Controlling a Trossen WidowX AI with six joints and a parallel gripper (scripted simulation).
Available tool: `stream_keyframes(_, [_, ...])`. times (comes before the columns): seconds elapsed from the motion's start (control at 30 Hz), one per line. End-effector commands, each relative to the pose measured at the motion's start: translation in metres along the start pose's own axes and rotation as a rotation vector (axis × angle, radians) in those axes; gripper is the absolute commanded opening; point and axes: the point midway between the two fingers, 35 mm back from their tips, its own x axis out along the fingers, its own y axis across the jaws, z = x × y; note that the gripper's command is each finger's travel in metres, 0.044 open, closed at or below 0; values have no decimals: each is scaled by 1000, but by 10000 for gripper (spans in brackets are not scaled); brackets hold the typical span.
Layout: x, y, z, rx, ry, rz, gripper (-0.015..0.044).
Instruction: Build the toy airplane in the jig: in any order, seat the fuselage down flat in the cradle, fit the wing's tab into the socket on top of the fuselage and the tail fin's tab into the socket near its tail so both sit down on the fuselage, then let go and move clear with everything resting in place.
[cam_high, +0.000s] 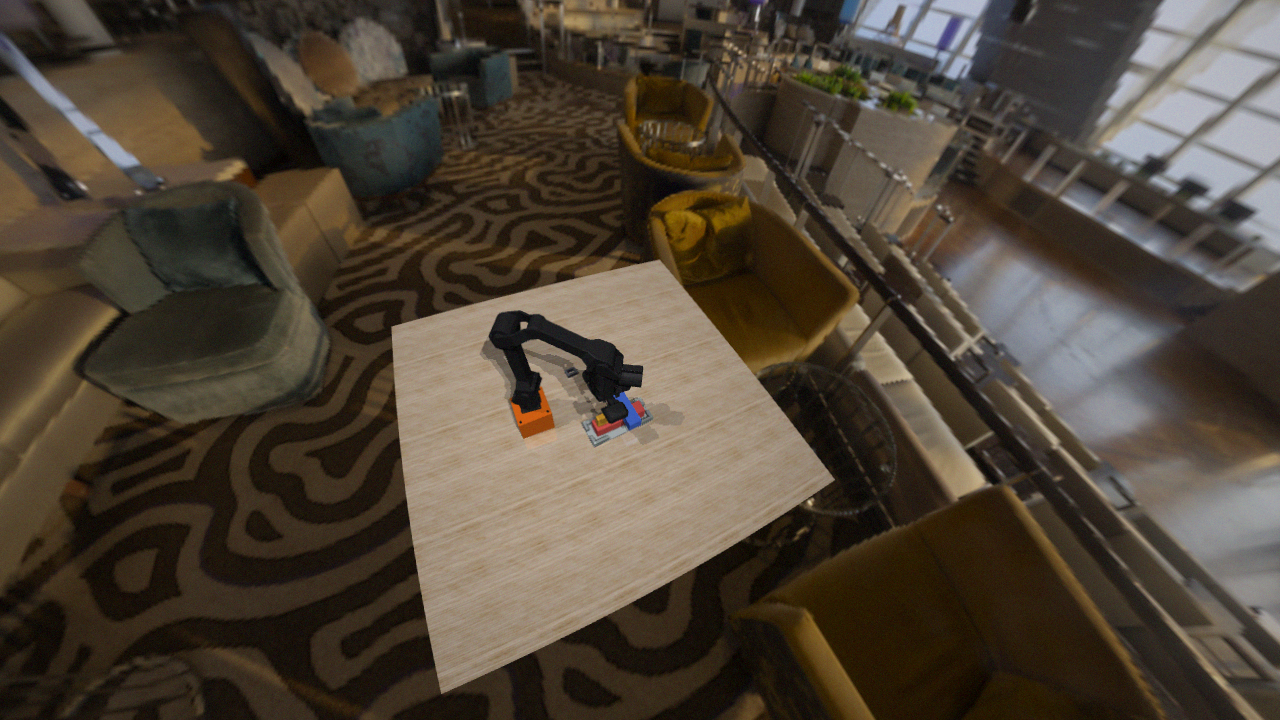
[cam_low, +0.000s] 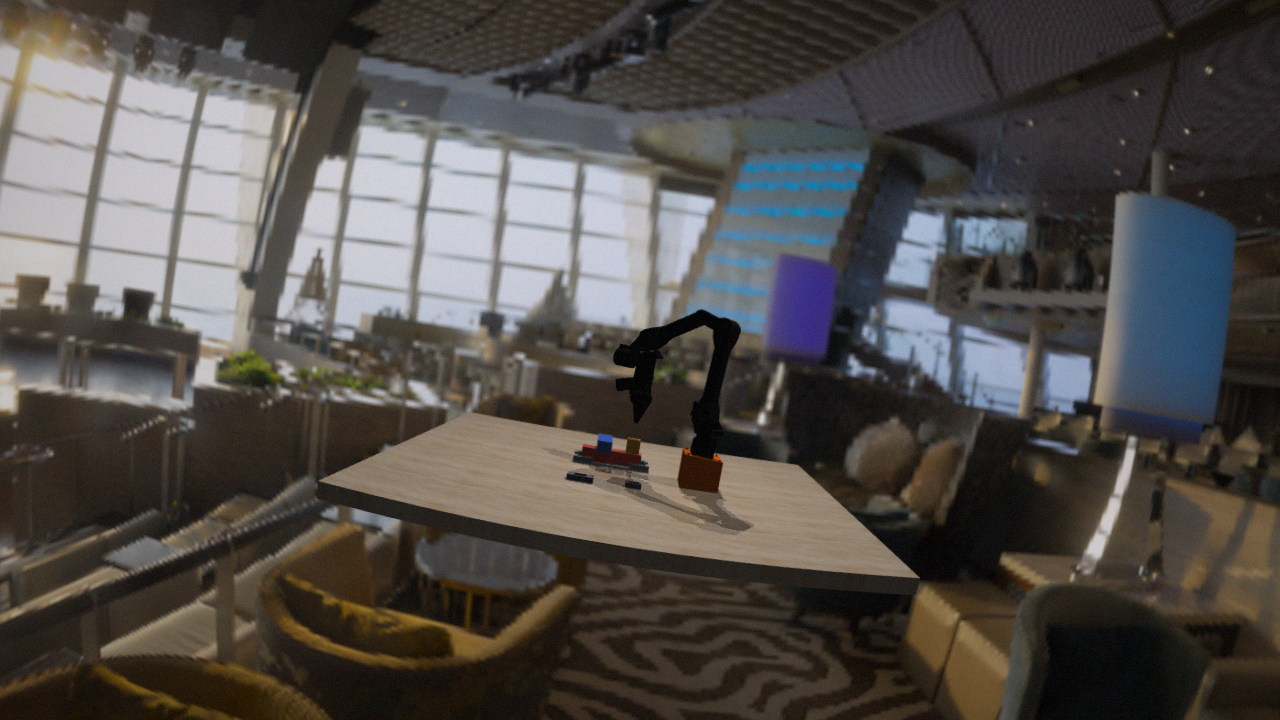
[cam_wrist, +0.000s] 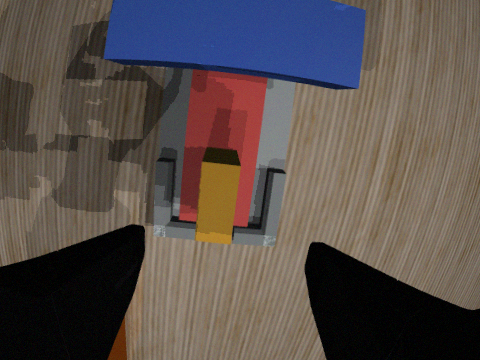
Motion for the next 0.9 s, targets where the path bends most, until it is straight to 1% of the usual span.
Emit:
stream_keyframes(0.0, [-11,2,-3,3,10,4,260])
stream_keyframes(0.87, [-11,0,1,3,10,4,260])
